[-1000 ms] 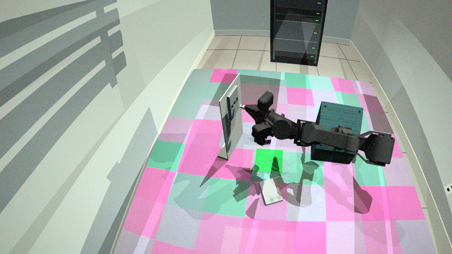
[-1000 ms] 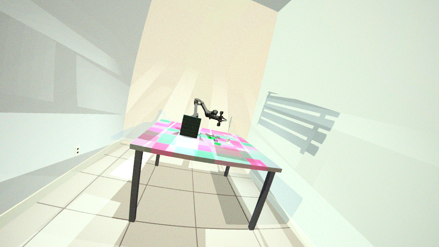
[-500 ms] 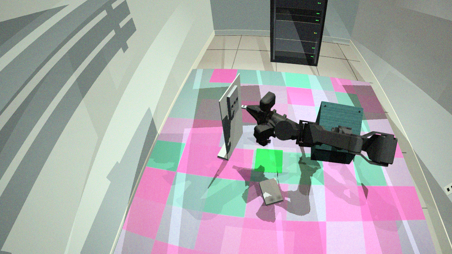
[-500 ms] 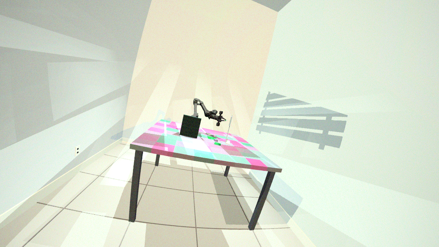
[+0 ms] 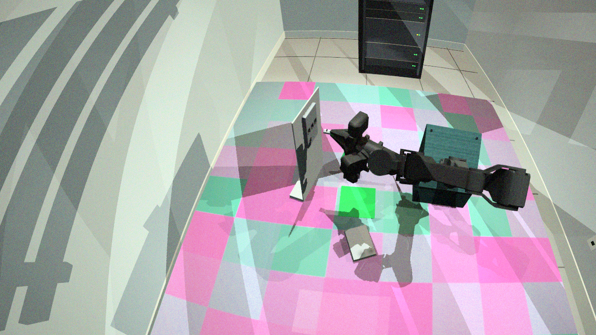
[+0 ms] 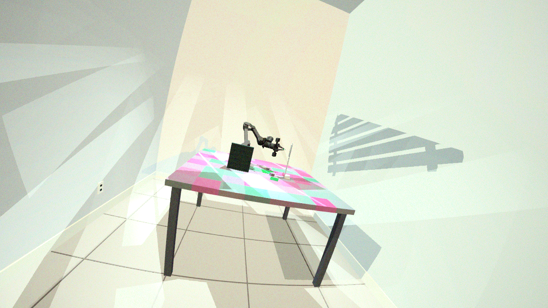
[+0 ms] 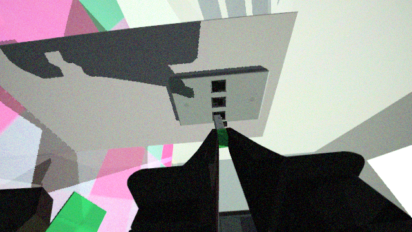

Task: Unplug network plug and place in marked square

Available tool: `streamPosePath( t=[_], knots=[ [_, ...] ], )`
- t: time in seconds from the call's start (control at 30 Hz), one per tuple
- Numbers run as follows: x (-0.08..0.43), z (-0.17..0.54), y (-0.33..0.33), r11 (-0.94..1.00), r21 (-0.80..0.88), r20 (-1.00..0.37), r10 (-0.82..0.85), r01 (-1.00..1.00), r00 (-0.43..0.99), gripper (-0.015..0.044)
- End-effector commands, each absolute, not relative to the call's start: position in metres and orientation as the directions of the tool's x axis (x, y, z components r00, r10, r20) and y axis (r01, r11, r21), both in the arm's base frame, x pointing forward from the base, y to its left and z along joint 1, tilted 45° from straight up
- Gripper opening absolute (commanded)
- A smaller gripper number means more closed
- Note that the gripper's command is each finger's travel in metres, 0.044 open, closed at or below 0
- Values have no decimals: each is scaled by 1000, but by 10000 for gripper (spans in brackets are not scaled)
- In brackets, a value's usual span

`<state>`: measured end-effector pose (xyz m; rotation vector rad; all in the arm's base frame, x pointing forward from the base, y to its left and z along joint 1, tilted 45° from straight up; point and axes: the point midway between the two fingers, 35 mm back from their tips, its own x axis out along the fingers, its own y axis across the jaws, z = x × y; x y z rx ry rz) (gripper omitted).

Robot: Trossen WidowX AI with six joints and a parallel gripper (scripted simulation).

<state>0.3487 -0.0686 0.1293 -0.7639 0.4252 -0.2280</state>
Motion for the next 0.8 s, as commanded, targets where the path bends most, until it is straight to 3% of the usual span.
streamPosePath(
  t=[0.0, 0.77],
  knots=[
    [345, 130, -69, 705, -708, -287, -353, 51, 890, 0],
    [336, 131, -67, 705, -708, -287, -353, 51, 890, 0]
  ],
)
